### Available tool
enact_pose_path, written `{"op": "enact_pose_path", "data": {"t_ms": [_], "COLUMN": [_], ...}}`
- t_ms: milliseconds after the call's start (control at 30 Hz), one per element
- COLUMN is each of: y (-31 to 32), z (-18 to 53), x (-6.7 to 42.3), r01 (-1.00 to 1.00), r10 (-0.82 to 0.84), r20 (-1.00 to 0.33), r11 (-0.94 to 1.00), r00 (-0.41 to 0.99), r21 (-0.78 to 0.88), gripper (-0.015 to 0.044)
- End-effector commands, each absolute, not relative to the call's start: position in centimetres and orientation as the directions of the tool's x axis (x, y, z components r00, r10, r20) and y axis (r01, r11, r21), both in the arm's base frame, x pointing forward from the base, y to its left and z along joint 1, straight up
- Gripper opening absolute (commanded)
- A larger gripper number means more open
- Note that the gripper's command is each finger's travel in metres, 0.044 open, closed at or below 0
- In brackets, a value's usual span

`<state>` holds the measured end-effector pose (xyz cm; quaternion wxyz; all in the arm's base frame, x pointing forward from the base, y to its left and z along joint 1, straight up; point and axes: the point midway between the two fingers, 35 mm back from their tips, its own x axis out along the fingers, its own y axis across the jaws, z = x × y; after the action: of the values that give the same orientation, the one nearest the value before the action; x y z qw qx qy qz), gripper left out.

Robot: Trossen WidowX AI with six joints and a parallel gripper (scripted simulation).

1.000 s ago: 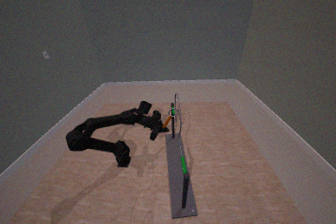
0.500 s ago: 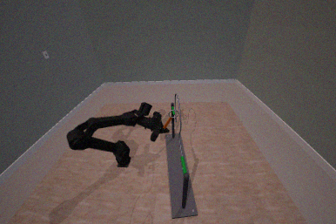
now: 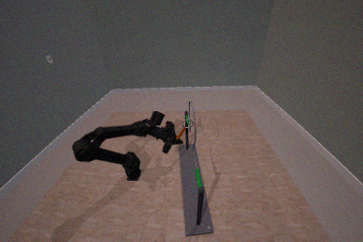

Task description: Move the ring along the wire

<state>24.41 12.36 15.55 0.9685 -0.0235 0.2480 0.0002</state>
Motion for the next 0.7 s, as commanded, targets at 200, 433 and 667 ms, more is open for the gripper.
{"op": "enact_pose_path", "data": {"t_ms": [200,433,667], "y": [12.30,12.36,12.36], "z": [15.41,15.53,15.53], "x": [24.43,24.41,24.41], "r01": [-0.006,-0.011,-0.011], "r10": [-0.018,-0.011,-0.011], "r20": [-0.480,-0.481,-0.481], "r11": [0.999,0.999,0.999], "r00": [0.877,0.877,0.877], "r21": [-0.047,-0.045,-0.045], "gripper": [-0.0150,-0.0071,0.0113]}}
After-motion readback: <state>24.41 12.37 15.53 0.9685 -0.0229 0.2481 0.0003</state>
